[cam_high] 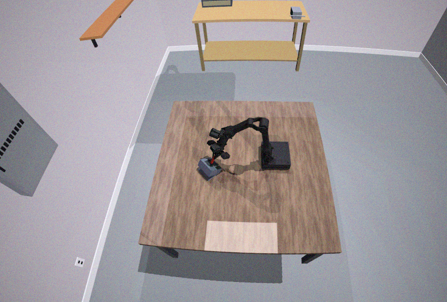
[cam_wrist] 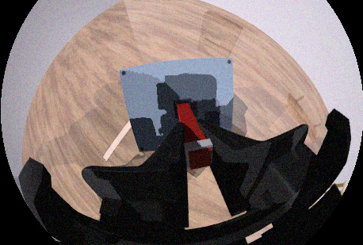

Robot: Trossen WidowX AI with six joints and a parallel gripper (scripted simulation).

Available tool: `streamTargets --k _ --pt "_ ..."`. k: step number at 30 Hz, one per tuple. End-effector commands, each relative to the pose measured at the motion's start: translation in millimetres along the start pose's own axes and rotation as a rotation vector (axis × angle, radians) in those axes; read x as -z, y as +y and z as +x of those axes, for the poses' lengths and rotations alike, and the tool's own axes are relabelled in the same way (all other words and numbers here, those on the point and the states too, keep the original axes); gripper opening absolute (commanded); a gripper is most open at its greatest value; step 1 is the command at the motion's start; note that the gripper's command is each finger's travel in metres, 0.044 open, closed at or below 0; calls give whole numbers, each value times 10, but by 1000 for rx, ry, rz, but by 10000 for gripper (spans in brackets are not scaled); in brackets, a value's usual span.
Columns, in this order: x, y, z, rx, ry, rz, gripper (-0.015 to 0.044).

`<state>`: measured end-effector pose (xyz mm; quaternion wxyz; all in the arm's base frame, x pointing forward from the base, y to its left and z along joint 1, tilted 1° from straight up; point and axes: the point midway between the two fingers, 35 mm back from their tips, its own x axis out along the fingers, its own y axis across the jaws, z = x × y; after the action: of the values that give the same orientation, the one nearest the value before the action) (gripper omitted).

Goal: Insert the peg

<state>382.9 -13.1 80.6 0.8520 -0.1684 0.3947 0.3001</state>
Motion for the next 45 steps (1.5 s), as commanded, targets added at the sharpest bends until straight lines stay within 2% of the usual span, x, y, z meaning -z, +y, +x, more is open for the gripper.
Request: streamTargets --k 1,45 --pt "13 2 26 -2 3 3 0" --pt "8 -4 132 -2 2 3 0"
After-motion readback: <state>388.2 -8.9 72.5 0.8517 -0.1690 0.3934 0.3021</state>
